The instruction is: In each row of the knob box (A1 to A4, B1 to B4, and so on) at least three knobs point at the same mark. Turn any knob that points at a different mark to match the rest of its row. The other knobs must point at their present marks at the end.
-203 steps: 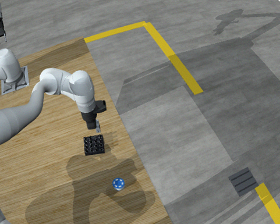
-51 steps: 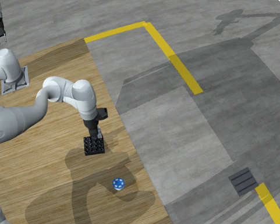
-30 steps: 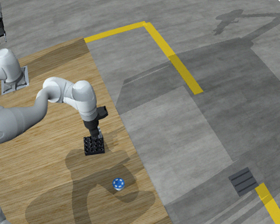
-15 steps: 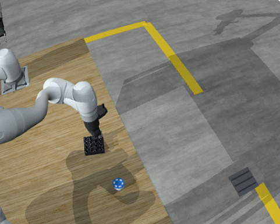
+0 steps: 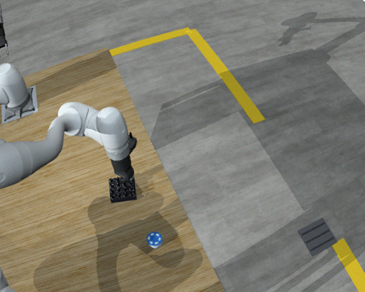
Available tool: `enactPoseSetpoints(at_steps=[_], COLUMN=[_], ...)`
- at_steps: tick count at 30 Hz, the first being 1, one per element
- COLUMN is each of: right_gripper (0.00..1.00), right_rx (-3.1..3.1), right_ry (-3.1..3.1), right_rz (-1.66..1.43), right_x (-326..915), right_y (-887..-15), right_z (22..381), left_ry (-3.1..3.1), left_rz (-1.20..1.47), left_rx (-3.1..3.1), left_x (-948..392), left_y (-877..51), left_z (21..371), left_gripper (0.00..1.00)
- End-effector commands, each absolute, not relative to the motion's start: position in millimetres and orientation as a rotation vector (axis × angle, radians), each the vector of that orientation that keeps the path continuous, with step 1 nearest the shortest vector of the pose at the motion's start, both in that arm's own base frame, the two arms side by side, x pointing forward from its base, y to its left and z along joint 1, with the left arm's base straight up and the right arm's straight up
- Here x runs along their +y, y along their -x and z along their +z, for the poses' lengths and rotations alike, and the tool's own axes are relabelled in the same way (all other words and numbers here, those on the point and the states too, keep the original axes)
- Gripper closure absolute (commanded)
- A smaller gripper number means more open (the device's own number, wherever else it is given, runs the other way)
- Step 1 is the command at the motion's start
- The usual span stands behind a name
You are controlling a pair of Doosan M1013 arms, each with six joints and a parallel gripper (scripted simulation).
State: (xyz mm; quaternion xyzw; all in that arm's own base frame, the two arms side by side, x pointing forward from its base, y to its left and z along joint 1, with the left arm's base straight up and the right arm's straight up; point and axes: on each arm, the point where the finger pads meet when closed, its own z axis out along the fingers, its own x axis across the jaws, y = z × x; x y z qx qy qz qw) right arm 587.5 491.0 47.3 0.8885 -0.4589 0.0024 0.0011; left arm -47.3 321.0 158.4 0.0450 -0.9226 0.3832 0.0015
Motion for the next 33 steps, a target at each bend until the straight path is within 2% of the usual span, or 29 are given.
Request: enactPoseSetpoints(at_steps=[1, 15, 33], right_gripper=[0.7, 0.7, 0.7], right_rx=[-1.36, -0.87, -0.528], right_ry=[-2.833, -3.02, -3.098], right_rz=[0.001, 0.001, 0.001], right_x=[491.3, 491.3, 491.3], right_y=[-587.9, -587.9, -587.9], right_z=[48.2, 48.2, 48.2], left_ry=[-0.141, -0.141, -0.141], left_rz=[1.201, 1.201, 1.201], left_rx=[-2.896, -2.896, -2.896], left_x=[321.3, 321.3, 321.3], left_y=[47.4, 47.4, 47.4], left_z=[158.8, 158.8, 158.8], left_gripper=[0.0, 0.0, 0.0])
